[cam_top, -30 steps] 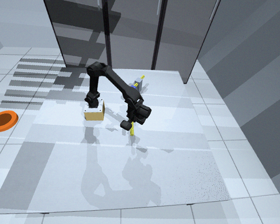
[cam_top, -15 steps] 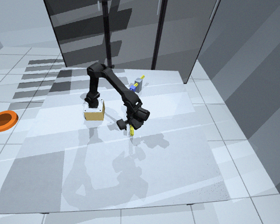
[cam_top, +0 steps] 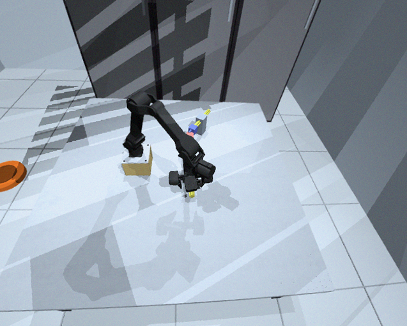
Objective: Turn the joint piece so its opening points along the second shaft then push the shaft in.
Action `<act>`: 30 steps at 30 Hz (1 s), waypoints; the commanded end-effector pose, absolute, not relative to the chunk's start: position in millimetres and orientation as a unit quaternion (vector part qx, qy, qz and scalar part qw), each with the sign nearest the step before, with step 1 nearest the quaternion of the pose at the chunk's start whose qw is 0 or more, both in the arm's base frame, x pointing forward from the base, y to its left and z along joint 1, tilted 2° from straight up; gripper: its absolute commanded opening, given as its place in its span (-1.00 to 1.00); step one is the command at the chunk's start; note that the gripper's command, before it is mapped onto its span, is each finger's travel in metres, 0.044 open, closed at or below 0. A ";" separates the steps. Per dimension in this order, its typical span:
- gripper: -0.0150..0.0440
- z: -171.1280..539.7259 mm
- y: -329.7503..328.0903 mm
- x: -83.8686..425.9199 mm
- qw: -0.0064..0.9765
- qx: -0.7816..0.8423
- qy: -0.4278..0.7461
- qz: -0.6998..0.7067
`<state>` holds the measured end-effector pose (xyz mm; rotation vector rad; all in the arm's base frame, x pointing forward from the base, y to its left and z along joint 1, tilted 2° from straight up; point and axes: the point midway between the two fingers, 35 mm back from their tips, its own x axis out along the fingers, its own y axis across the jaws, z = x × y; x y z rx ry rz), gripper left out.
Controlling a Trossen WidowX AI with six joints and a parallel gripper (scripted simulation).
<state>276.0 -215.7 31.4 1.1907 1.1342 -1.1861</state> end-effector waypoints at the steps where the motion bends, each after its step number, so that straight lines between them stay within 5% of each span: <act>1: 1.00 30.7 -215.6 276.9 0.524 0.508 0.467 -0.500; 23: 1.00 0.3 -215.9 279.1 0.524 0.507 0.467 -0.500; 30: 0.38 0.3 -215.9 279.1 0.524 0.507 0.467 -0.500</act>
